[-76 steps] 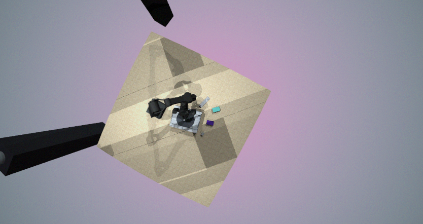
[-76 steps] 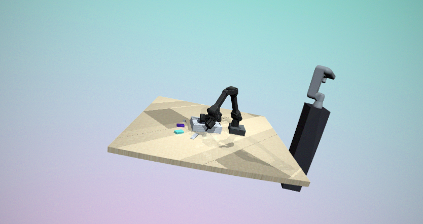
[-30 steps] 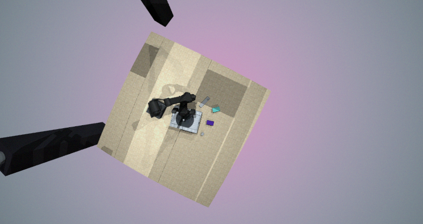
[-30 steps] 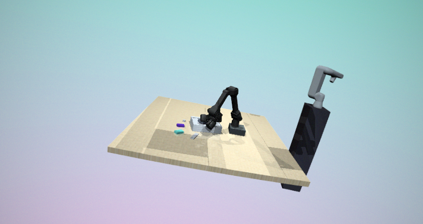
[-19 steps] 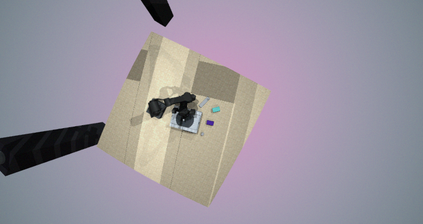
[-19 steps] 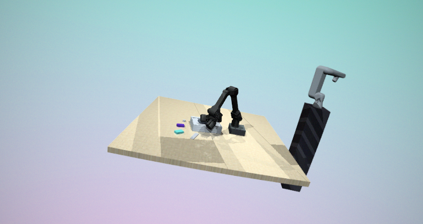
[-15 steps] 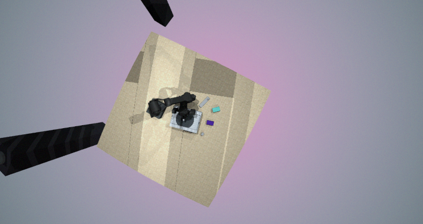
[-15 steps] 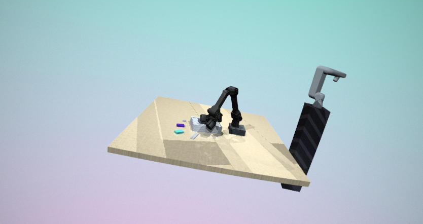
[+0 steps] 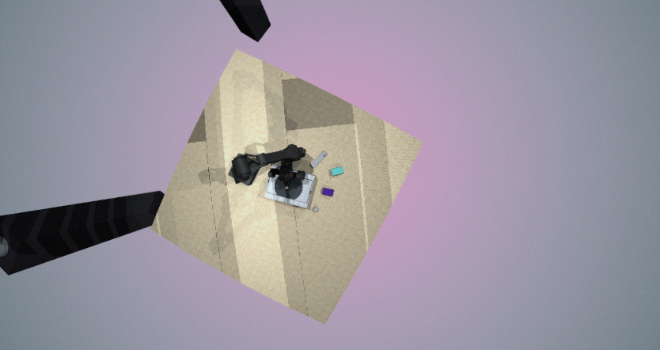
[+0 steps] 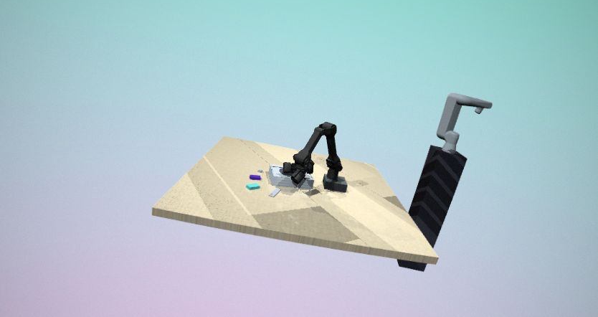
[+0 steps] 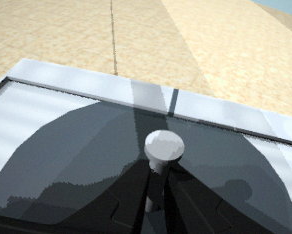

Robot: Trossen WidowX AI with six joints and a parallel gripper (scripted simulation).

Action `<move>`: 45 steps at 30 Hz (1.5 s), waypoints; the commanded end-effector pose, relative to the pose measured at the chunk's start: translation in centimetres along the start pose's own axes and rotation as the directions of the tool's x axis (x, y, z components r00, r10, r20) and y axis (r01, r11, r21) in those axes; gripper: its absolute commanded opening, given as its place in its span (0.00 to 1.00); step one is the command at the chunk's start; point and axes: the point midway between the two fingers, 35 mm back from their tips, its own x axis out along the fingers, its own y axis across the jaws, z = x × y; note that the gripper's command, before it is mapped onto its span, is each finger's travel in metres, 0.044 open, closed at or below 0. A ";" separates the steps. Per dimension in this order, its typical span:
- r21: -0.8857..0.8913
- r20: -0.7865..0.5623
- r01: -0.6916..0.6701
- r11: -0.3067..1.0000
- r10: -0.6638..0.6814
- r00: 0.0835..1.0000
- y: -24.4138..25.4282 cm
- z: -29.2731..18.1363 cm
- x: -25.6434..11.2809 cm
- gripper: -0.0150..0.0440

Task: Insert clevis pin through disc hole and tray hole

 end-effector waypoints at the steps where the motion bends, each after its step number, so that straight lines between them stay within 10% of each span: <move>1: 0.000 0.000 0.000 1.000 0.000 1.000 0.0 0.0 0.0 0.25; 9: 0.000 0.000 0.000 1.000 0.000 1.000 0.0 0.0 0.0 0.25; 15: 0.000 0.000 0.000 1.000 0.000 1.000 0.0 0.0 0.0 0.52; 28: -0.002 0.001 0.001 1.000 -0.001 1.000 0.0 1.6 -0.8 0.53; 39: -0.001 -0.111 -0.115 0.993 0.114 0.987 -0.4 1.4 -9.8 1.00; 45: -0.001 -0.111 -0.115 0.993 0.114 0.987 -0.4 1.4 -9.8 1.00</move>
